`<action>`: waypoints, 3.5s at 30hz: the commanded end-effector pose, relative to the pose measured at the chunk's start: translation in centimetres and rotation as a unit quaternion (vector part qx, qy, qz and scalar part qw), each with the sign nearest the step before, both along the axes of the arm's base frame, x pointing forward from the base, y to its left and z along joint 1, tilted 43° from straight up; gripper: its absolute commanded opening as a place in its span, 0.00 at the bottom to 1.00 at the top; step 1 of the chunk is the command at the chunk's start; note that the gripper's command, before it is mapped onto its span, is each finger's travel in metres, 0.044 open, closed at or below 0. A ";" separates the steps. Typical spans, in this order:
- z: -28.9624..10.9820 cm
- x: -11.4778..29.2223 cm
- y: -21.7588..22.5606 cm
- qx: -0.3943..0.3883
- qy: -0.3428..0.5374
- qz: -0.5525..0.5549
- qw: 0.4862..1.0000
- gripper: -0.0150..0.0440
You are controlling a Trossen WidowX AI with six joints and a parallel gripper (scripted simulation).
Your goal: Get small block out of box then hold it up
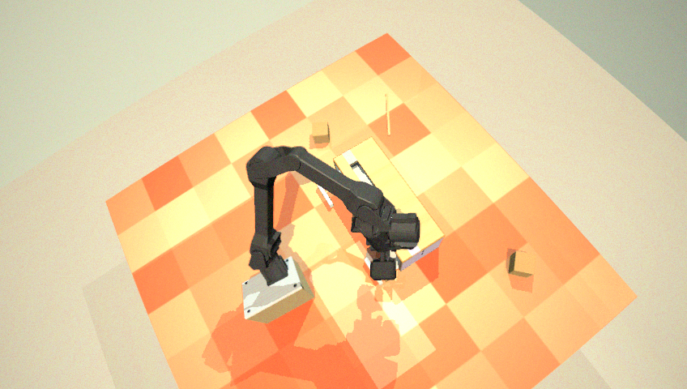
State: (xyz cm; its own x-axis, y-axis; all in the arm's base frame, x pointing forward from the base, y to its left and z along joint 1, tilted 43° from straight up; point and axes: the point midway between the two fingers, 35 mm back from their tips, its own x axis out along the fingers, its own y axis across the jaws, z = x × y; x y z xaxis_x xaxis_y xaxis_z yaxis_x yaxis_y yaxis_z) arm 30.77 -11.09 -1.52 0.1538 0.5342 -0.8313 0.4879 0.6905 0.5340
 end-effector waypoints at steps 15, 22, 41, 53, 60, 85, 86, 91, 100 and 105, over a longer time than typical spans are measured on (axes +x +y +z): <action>-1.5 -1.5 -2.4 0.237 0.421 -0.650 0.586 0.74; -1.7 -1.9 -3.0 0.277 0.503 -0.725 0.381 0.74; -1.8 -2.0 -3.3 0.289 0.538 -0.746 0.267 0.74; -8.7 -2.1 3.2 0.290 0.539 -0.744 0.267 0.74; -9.0 -2.1 3.5 0.290 0.539 -0.744 0.267 0.74; -12.0 -2.0 6.2 0.290 0.539 -0.744 0.267 0.74; -12.1 -2.0 6.3 0.290 0.539 -0.744 0.267 0.74; -12.6 -2.1 6.9 0.291 0.540 -0.744 0.267 0.74; -13.1 -2.1 7.4 0.291 0.540 -0.743 0.267 0.60; -13.1 -2.1 7.4 0.291 0.540 -0.743 0.267 0.45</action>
